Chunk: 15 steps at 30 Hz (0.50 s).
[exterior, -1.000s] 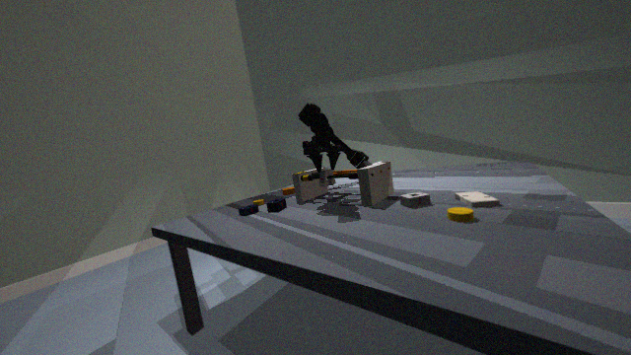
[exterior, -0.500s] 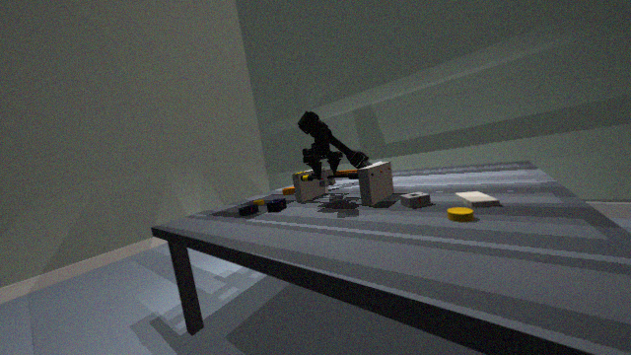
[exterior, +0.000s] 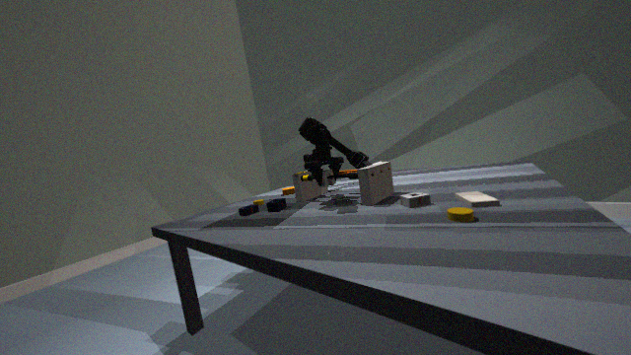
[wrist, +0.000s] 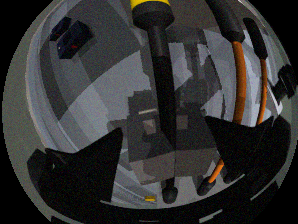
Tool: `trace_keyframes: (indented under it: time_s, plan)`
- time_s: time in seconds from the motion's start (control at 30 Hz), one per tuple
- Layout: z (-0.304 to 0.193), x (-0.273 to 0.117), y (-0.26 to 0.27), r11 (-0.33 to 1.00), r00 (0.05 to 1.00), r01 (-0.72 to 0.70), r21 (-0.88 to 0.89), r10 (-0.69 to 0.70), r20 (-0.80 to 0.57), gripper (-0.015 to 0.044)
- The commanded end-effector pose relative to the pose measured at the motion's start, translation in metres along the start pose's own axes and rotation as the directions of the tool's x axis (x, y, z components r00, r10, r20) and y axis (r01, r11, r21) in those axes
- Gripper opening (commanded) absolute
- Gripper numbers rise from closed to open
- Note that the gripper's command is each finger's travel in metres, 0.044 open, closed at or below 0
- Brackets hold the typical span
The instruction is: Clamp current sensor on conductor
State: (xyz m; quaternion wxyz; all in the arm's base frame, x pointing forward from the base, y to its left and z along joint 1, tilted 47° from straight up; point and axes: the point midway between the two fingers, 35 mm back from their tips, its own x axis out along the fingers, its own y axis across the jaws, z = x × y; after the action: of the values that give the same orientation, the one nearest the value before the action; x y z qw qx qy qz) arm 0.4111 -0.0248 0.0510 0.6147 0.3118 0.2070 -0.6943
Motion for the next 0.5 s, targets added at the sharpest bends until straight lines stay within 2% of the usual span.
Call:
trace_keyframes:
  time_s: [0.0, 0.07, 0.47]
  plan:
    - [0.0000, 0.0000, 0.0000, 1.000, 1.000, 0.000, 0.000, 0.000, 0.000, 0.0414]
    - [0.0000, 0.0000, 0.0000, 1.000, 1.000, 0.000, 0.000, 0.000, 0.000, 0.0361]
    - [0.0000, 0.0000, 0.0000, 1.000, 1.000, 0.000, 0.000, 0.000, 0.000, 0.0281]
